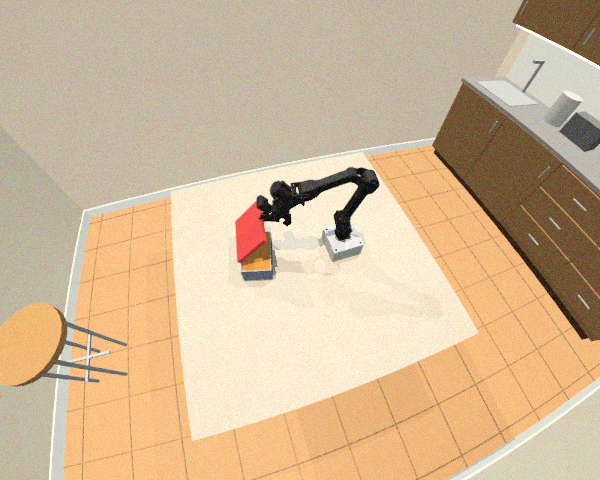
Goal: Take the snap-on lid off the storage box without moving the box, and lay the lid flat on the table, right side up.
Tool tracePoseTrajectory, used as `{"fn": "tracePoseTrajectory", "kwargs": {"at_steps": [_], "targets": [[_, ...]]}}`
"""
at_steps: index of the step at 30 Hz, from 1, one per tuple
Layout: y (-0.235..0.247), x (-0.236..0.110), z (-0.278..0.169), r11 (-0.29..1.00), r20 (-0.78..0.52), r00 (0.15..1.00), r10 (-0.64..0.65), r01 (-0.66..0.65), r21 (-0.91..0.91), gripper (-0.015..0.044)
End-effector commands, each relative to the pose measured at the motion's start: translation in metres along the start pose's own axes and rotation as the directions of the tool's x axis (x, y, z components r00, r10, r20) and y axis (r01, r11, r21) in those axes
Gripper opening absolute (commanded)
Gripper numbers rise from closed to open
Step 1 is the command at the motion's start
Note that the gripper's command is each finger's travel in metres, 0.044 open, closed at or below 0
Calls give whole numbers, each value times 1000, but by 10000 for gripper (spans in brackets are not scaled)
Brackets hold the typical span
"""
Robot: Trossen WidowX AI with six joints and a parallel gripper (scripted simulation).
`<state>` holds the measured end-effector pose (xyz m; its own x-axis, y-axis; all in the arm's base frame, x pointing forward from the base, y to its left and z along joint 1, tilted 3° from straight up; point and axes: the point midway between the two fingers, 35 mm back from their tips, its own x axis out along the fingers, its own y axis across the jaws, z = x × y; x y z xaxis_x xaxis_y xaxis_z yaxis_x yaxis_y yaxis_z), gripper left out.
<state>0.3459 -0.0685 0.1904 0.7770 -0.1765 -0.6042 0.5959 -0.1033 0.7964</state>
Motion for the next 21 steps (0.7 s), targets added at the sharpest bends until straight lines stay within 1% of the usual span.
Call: {"fn": "tracePoseTrajectory", "kwargs": {"at_steps": [1, 21], "targets": [[3, -4, 8, 1000, -4, 1000, 16, -16, -4, 0], [0, -8, 48, 1000, -1, 1000, 15, -15, -7, 0]]}}
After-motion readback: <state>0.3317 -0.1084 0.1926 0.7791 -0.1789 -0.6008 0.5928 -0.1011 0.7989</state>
